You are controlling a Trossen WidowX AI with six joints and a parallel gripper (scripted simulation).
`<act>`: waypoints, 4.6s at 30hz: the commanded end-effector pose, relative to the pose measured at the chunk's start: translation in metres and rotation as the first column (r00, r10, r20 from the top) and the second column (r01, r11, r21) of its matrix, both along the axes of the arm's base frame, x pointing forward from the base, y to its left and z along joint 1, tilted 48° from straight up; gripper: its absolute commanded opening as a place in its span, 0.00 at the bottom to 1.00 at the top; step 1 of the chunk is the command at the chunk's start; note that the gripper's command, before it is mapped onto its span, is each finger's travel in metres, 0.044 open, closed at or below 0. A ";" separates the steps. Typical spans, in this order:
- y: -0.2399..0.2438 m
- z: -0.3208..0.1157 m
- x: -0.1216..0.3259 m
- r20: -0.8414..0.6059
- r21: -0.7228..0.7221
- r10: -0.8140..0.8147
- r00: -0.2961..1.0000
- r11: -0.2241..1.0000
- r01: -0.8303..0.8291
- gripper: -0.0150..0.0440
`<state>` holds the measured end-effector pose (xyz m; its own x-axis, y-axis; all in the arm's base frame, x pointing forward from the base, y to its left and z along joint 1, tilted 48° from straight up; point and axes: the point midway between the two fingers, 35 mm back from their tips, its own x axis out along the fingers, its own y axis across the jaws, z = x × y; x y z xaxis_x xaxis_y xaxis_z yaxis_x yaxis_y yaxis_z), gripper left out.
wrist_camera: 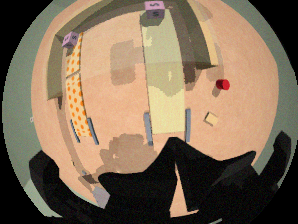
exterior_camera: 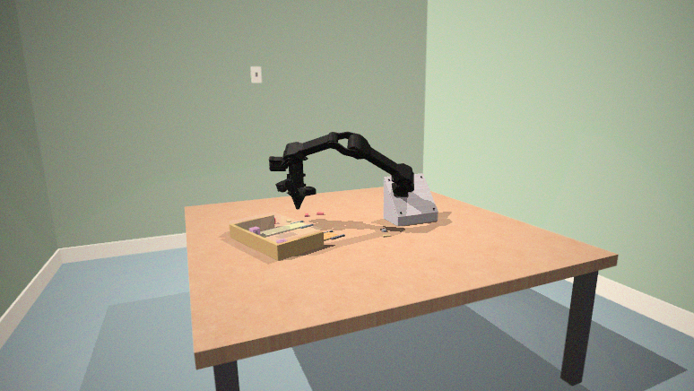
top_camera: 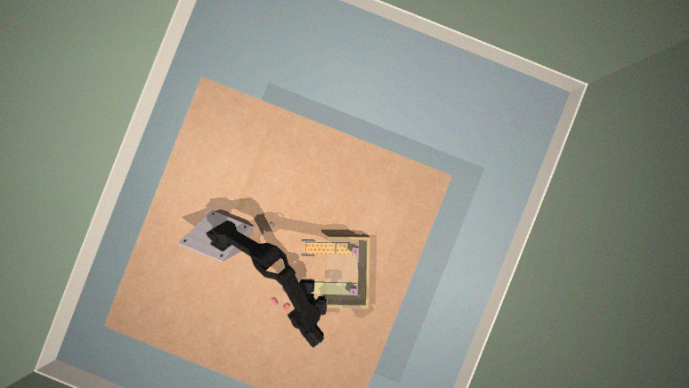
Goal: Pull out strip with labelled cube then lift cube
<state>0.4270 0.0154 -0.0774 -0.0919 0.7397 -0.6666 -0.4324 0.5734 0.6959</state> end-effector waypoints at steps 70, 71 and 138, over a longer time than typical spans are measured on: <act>0.050 -0.046 -0.004 0.013 0.000 0.011 1.000 1.000 -0.011 0.25; 0.050 -0.046 -0.004 0.013 0.000 0.011 1.000 1.000 -0.011 0.25; 0.030 -0.067 -0.058 0.011 -0.002 0.011 1.000 1.000 -0.011 0.25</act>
